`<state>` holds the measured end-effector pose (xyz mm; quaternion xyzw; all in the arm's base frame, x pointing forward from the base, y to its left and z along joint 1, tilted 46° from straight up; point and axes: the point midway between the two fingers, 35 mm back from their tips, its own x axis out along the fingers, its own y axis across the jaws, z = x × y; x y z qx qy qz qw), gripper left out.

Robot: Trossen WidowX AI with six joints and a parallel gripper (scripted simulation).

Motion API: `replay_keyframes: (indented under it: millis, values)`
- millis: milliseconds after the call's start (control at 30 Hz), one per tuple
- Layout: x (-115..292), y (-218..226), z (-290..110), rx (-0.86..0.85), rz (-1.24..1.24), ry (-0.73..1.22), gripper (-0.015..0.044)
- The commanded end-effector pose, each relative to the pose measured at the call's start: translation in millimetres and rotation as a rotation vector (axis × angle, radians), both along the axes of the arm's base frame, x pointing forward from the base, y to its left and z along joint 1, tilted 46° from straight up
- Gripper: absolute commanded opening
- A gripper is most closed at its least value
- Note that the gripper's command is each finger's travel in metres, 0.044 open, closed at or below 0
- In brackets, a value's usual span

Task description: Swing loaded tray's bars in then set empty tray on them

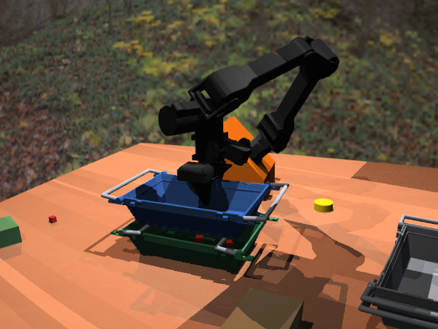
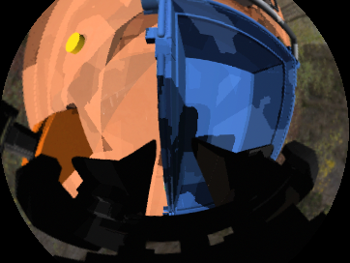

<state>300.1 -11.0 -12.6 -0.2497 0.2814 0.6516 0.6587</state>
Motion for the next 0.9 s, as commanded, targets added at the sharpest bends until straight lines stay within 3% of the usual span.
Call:
replay_keyframes:
  millis: [0,367,633,867]
  values:
    - [-1,-1,0,-0.003,-0.002,0.005,0.0279]
    - [-1,-1,0,-0.003,-0.002,0.005,0.0440]
    - [1,-2,2,-0.001,0.000,0.000,0.0440]
    - [5,-29,25,-0.007,-0.002,0.002,0.0440]
